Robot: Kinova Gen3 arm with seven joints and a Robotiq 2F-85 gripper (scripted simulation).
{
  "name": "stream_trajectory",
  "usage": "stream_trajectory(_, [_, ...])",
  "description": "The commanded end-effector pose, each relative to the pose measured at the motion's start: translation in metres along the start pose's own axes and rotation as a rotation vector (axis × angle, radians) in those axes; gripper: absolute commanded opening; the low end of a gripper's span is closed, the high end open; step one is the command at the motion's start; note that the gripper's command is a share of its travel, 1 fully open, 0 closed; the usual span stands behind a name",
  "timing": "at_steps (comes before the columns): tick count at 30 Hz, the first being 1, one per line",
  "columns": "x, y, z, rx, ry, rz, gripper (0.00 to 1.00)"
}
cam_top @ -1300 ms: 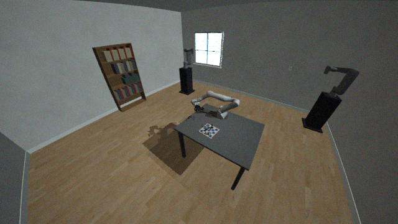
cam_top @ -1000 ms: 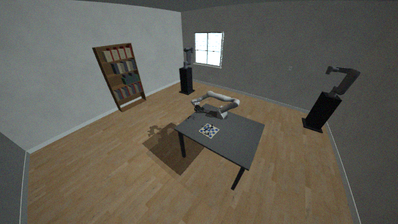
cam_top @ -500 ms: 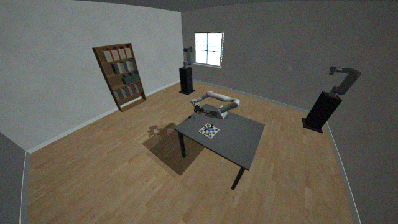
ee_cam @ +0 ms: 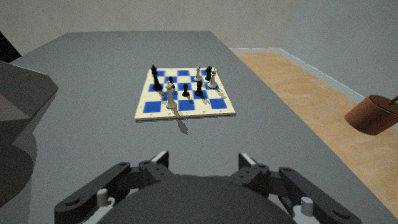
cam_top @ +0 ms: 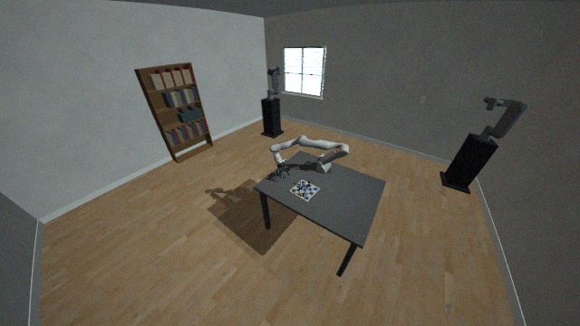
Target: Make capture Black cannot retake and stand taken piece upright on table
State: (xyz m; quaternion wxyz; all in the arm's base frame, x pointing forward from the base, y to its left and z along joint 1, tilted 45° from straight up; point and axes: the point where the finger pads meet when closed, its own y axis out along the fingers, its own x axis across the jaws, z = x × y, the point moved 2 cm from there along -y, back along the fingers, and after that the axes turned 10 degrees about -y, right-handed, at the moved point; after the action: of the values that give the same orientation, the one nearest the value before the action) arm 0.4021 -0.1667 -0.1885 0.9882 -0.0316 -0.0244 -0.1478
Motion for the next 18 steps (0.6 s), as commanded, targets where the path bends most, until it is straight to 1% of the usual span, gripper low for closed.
stream_trajectory(1, [0.0257,0.0226,-0.0027,-0.095,-0.058,0.118,1.00])
stream_trajectory(3, [0.0304,0.0256,-0.0066,-0.129,-0.076,0.143,1.00])
stream_trajectory(5, [0.0319,0.0265,-0.0078,-0.139,-0.081,0.151,1.00])
stream_trajectory(18, [0.0319,0.0266,-0.0078,-0.140,-0.082,0.151,1.00])
